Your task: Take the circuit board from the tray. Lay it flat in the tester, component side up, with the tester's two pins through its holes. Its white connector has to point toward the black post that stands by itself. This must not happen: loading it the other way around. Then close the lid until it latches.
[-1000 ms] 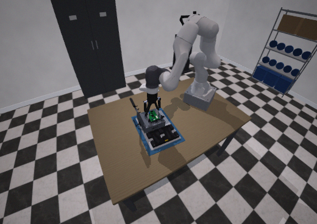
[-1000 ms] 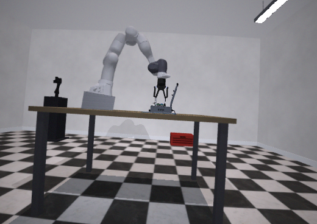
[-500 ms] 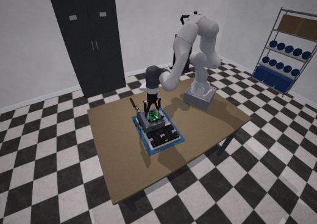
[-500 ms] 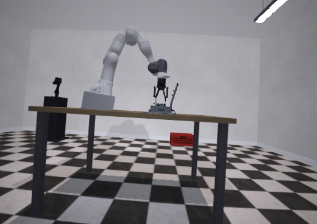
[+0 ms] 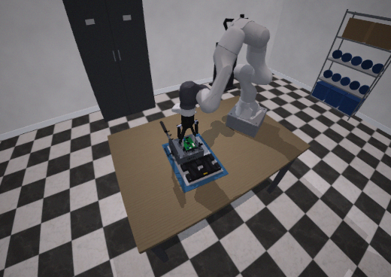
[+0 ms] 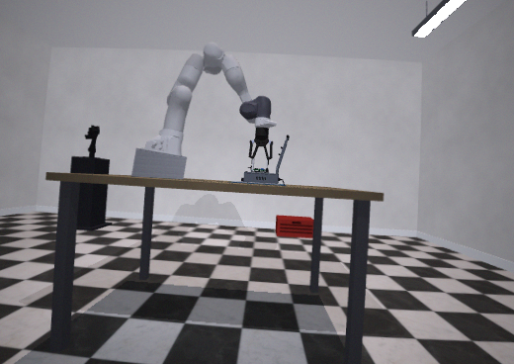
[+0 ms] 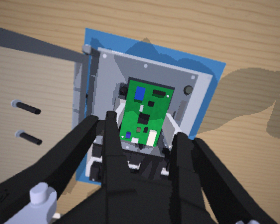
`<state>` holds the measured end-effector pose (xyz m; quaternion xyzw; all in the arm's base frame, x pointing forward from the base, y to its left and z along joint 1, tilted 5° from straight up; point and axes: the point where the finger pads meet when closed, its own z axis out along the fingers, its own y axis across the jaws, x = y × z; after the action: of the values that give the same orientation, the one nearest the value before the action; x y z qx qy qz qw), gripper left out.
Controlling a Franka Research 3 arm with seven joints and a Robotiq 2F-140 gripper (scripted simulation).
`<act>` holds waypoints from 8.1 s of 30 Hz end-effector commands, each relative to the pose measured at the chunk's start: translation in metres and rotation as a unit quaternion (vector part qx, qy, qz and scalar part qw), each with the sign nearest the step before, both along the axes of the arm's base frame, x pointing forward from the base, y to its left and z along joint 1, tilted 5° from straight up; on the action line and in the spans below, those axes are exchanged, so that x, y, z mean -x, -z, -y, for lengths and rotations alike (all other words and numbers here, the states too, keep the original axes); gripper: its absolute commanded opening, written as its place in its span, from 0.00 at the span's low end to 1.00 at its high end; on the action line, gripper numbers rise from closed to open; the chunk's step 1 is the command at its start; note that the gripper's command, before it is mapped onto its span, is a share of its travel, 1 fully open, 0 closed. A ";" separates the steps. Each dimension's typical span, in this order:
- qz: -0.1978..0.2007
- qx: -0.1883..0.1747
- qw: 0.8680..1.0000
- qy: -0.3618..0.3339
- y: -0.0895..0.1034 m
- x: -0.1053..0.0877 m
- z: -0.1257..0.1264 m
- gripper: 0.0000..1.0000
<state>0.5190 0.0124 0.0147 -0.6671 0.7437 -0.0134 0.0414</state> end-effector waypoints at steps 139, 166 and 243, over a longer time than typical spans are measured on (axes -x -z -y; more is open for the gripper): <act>0.001 0.000 1.000 -0.003 -0.071 0.004 0.003 0.58; 0.001 0.000 1.000 -0.003 -0.201 0.015 0.007 0.58; 0.001 0.000 1.000 -0.003 -0.237 -0.034 0.014 0.30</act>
<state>0.5483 -0.0029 0.2513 -0.6587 0.7510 -0.0199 0.0417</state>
